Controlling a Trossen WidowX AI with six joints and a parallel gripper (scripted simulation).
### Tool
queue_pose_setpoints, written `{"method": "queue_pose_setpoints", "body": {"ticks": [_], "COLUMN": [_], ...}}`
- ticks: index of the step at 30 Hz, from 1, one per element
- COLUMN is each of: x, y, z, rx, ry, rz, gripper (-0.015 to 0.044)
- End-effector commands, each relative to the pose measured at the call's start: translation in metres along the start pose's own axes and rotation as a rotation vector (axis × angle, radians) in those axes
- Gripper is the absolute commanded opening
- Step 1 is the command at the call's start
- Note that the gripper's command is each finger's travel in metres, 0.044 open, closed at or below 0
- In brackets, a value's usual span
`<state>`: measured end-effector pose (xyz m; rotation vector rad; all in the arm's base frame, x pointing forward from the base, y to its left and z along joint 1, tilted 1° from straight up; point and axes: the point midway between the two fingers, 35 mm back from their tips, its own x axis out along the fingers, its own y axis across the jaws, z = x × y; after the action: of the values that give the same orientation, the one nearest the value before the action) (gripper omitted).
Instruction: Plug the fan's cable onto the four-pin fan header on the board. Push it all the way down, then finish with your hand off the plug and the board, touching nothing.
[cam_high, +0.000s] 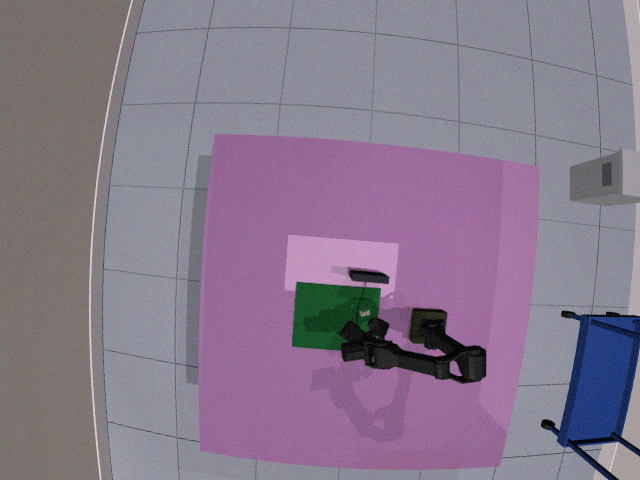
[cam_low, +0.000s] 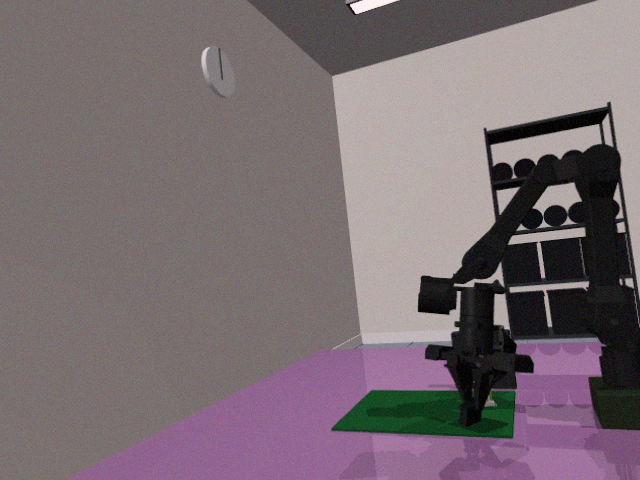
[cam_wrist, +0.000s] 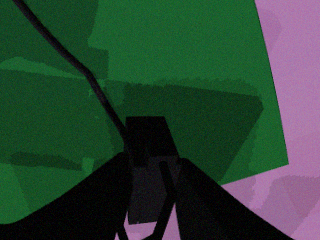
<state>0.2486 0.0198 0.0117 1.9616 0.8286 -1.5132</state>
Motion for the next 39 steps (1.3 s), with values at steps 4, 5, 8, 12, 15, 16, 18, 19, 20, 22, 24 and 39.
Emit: {"method": "queue_pose_setpoints", "body": {"ticks": [4, 5, 8, 12, 15, 16, 18, 19, 20, 22, 24, 39], "x": [0.000, 0.000, -0.007, -0.018, -0.027, -0.030, -0.036, -0.039, -0.042, -0.048, -0.054, -0.097], "y": [0.000, 0.000, 0.001, 0.003, 0.003, 0.003, 0.004, 0.004, 0.004, 0.004, 0.004, -0.001], "z": [0.000, 0.000, -0.003, -0.007, -0.010, -0.011, -0.013, -0.013, -0.014, -0.016, -0.017, -0.024], "rx": [0.000, 0.000, 0.000, 0.000, 0.000, 0.000, 0.001, 0.001, 0.001, 0.001, 0.001, 0.001], "ry": [0.000, 0.000, 0.000, 0.000, 0.001, 0.001, 0.001, 0.001, 0.001, 0.001, 0.002, 0.003], "rz": [-0.001, -0.001, -0.001, -0.002, -0.002, -0.002, -0.003, -0.003, -0.003, -0.004, -0.004, -0.007], "gripper": [0.0037, 0.0010, 0.0000, 0.0000, 0.0000, 0.0000, 0.0000, 0.0000, 0.0000, 0.0000, 0.0000, 0.0000]}}
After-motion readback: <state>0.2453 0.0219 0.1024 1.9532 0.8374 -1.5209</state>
